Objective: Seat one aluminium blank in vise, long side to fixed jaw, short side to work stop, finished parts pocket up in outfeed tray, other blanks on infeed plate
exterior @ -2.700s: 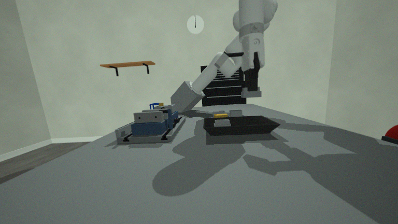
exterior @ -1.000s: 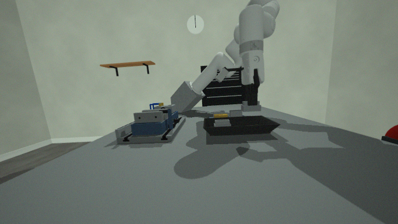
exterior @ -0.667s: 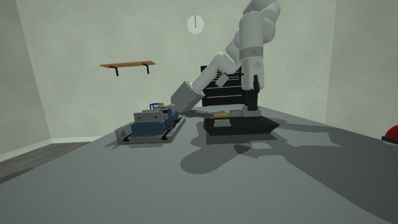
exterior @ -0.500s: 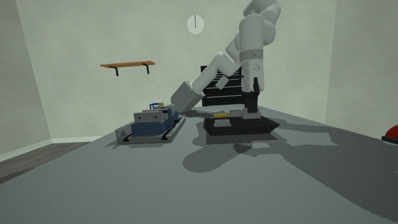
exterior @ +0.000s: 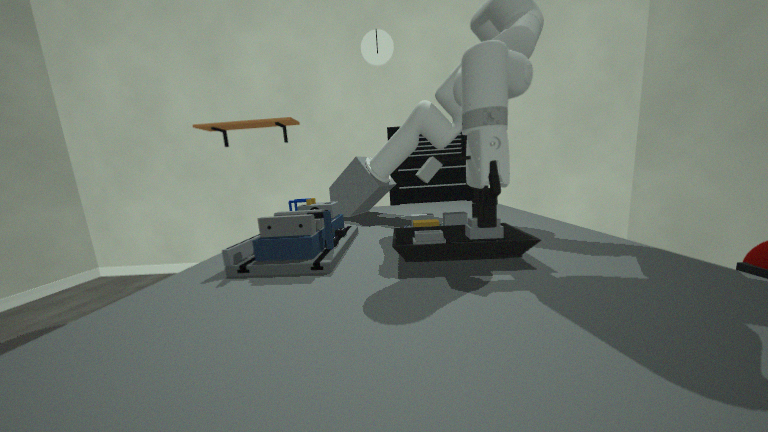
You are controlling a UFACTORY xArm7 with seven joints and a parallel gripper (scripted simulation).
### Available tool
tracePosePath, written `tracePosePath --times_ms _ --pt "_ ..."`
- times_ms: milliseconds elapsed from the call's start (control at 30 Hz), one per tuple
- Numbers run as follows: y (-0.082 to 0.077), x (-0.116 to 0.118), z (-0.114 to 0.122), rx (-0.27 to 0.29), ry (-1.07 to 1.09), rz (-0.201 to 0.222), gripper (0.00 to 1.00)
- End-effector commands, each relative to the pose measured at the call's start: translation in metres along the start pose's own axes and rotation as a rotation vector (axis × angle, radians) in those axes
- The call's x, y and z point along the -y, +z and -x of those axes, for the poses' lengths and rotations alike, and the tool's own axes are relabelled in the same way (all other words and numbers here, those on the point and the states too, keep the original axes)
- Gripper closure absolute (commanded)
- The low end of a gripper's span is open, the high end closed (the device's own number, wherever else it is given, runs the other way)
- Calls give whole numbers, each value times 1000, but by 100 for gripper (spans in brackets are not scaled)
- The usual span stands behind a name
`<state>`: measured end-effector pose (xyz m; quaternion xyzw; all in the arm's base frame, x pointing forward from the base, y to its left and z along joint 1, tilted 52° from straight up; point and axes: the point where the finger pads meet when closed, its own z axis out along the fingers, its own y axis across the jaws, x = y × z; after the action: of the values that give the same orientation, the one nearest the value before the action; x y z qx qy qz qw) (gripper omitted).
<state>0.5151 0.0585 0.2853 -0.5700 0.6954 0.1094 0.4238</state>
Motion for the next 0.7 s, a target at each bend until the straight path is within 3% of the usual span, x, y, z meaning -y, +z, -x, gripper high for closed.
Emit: tracePosePath --times_ms 0,667 --pt "2 1 0 0 0 -4 100" --pt "5 1 0 0 0 -4 100"
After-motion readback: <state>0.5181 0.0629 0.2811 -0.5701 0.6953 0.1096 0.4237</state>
